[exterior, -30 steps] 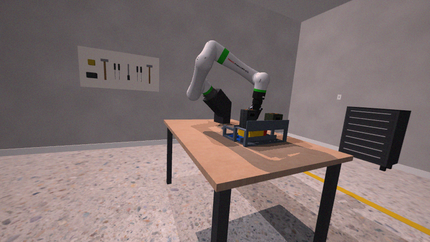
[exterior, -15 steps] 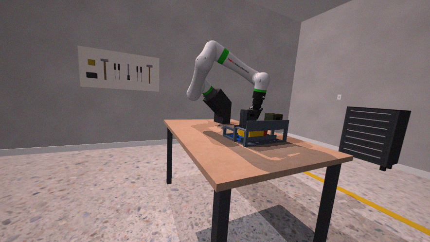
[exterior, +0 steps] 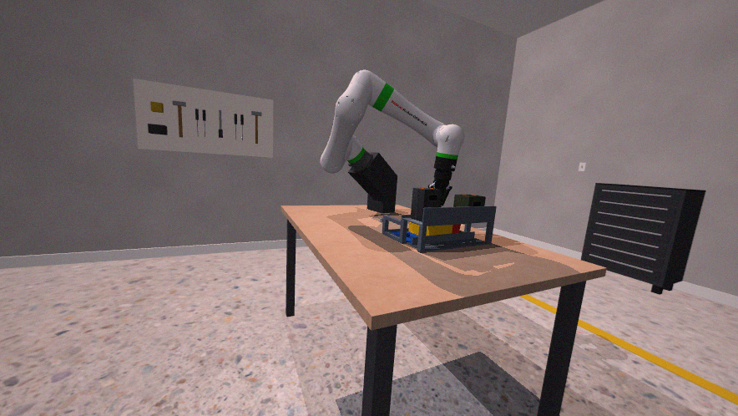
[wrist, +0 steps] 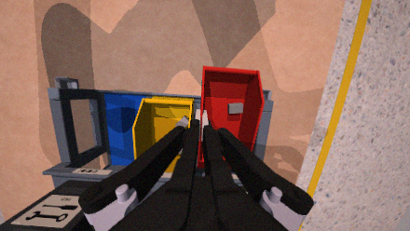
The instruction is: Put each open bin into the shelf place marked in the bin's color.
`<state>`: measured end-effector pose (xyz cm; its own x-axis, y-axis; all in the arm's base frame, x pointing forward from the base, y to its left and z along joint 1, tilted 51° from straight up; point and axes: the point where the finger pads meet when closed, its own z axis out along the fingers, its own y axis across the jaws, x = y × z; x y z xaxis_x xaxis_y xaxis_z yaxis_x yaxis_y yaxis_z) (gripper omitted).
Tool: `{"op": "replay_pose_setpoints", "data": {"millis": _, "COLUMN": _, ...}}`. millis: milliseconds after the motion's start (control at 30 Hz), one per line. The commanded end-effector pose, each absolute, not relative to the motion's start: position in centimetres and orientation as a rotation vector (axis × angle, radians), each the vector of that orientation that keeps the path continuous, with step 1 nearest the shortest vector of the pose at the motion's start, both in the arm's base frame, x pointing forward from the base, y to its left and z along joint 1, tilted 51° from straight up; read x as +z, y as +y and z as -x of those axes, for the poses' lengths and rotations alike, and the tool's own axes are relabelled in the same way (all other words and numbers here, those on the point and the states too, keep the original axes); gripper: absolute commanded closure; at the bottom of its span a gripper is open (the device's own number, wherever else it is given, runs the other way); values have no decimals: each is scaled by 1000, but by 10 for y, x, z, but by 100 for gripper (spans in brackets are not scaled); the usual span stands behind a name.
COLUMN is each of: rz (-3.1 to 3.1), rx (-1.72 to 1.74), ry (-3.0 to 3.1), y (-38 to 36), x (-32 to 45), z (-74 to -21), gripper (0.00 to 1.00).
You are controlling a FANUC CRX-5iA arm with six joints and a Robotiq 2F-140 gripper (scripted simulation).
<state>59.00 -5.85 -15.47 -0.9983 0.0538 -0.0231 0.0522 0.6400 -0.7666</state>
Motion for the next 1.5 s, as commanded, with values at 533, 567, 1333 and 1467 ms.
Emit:
{"op": "replay_pose_setpoints", "data": {"millis": 533, "rz": 84, "rx": 1334, "ry": -2854, "y": -58, "x": -154, "z": -597, "gripper": 100}}
{"op": "replay_pose_setpoints", "data": {"millis": 567, "rz": 84, "rx": 1334, "ry": -2854, "y": -58, "x": -154, "z": -598, "gripper": 100}}
{"op": "replay_pose_setpoints", "data": {"millis": 1333, "rz": 83, "rx": 1334, "ry": -2854, "y": -58, "x": -154, "z": -598, "gripper": 100}}
{"op": "replay_pose_setpoints", "data": {"millis": 1467, "rz": 82, "rx": 1335, "ry": -2856, "y": -58, "x": -154, "z": -598, "gripper": 100}}
